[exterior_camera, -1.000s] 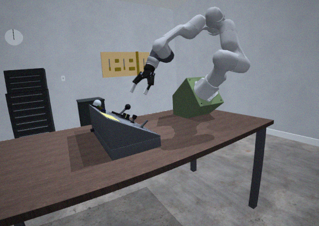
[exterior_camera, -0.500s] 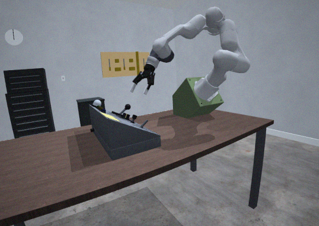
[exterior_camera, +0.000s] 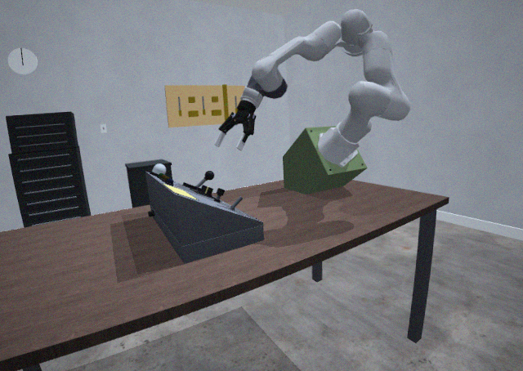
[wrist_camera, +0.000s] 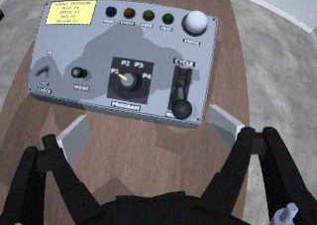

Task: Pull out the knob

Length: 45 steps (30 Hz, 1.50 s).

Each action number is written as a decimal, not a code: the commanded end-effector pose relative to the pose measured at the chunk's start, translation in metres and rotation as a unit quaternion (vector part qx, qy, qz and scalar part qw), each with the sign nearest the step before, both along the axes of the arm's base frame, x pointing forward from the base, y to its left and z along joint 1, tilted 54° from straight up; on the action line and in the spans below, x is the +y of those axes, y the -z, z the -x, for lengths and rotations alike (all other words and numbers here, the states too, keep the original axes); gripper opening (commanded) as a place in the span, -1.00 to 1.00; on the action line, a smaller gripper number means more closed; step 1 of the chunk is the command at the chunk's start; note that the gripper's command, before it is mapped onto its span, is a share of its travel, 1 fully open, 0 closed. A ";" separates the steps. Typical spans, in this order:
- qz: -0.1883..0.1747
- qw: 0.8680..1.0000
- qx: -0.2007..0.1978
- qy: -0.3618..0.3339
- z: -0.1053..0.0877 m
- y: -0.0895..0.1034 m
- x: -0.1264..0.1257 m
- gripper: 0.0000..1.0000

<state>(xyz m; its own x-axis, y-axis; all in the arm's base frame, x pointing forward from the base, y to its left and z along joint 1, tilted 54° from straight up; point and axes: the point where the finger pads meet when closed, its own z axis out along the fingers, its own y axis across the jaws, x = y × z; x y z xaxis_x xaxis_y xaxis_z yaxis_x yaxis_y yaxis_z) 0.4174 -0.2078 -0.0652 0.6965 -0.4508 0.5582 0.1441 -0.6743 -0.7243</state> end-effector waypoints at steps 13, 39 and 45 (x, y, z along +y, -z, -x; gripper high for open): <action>-0.006 1.000 -0.001 -0.003 0.016 -0.017 -0.013 1.00; -0.054 0.993 0.107 0.015 -0.071 -0.126 0.094 1.00; -0.059 0.990 0.127 0.016 -0.076 -0.136 0.116 1.00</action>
<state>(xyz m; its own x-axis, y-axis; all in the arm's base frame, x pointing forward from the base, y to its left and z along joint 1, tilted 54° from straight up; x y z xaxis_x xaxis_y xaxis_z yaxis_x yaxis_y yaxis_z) 0.4923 -0.0810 0.0745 0.8084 -0.4169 0.4156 0.0679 -0.6352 -0.7693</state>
